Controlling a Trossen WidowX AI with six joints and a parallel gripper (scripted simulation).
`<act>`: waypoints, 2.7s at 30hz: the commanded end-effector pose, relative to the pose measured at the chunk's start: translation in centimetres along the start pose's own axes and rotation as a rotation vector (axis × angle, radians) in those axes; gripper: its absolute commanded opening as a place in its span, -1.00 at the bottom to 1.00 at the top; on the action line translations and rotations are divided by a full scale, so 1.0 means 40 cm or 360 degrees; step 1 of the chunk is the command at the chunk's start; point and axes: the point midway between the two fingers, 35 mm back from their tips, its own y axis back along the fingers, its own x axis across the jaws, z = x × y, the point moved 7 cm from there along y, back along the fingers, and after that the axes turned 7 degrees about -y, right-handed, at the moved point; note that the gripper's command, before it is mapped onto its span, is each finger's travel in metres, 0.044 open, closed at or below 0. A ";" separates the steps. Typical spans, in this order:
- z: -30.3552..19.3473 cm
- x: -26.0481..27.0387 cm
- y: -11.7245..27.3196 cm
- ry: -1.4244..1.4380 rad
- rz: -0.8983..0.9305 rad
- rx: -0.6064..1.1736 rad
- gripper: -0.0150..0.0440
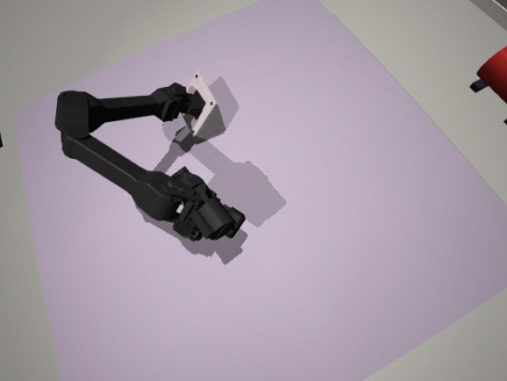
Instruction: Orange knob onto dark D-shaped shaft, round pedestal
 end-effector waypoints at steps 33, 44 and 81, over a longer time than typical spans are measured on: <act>-0.004 -0.003 -0.009 -0.0010 0.0001 -0.0004 -0.49; -0.004 -0.003 -0.009 -0.0010 0.0001 -0.0004 -0.49; -0.005 -0.002 -0.010 -0.0094 0.0001 -0.0004 -0.49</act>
